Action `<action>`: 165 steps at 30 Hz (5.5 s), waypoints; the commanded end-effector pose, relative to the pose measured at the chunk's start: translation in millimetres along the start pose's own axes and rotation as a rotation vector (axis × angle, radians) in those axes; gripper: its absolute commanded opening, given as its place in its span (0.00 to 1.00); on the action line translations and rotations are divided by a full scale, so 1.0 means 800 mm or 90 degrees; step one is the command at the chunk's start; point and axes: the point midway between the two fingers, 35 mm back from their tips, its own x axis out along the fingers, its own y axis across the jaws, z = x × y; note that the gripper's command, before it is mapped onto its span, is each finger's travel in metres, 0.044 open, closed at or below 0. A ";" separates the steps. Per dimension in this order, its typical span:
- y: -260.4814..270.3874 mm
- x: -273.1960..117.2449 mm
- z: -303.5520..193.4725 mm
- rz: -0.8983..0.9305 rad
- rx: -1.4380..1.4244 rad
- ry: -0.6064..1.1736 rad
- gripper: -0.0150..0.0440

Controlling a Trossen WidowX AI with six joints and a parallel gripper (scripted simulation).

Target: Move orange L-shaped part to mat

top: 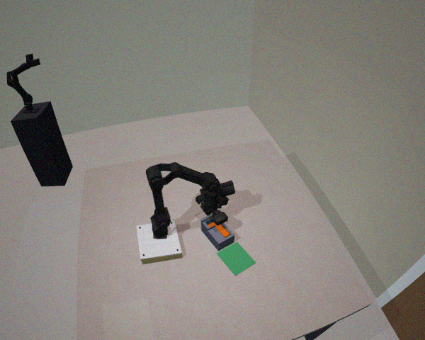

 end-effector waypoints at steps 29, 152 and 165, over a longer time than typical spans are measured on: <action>-0.001 0.030 -0.006 -0.003 0.001 0.012 0.56; -0.098 -0.039 0.010 -0.014 1.001 0.004 0.73; -0.098 -0.013 0.008 -0.014 1.001 0.004 0.73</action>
